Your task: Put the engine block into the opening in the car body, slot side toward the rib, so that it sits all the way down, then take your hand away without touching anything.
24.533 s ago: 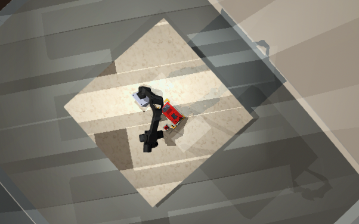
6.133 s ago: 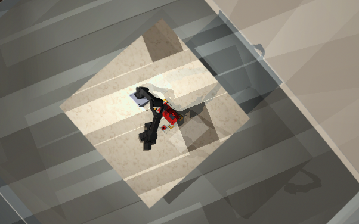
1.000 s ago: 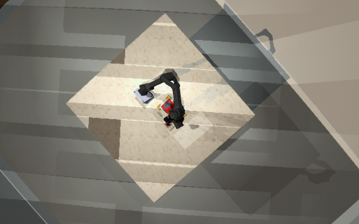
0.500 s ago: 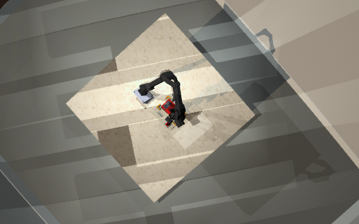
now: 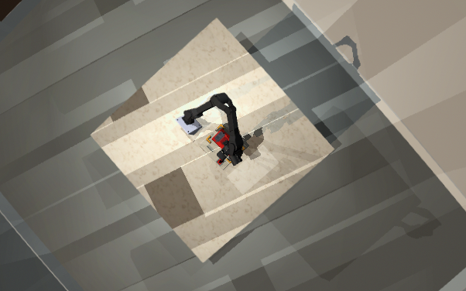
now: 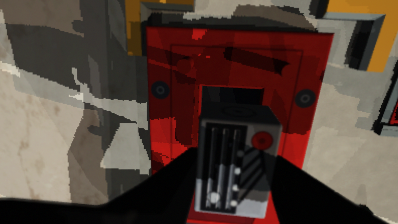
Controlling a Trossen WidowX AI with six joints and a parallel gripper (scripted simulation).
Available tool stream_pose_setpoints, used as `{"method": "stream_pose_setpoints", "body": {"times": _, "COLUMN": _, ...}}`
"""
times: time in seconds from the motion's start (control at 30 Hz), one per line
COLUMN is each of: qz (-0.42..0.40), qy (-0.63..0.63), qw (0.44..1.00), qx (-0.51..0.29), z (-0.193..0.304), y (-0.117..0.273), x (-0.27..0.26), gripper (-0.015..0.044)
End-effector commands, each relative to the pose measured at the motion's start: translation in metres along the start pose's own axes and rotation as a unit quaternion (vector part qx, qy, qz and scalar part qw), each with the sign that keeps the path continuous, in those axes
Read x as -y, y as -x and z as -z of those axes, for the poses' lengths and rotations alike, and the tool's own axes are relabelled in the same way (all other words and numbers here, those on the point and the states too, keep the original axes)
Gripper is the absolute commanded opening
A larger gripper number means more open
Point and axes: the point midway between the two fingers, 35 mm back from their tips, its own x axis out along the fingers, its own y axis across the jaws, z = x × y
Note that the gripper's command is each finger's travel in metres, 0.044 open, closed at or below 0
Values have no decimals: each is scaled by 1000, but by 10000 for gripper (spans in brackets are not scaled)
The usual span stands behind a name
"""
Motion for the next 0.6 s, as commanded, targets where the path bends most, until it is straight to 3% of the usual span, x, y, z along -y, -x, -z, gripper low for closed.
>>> {"method": "stream_pose_setpoints", "body": {"times": 0.0, "qz": -2, "qy": -3, "qw": 1000, "qx": 2, "z": -1, "y": 0, "x": 0, "gripper": 159}}
{"method": "stream_pose_setpoints", "body": {"times": 0.57, "qz": -2, "qy": 4, "qw": 1000, "qx": 2, "z": -1, "y": 1, "x": -1, "gripper": 159}}
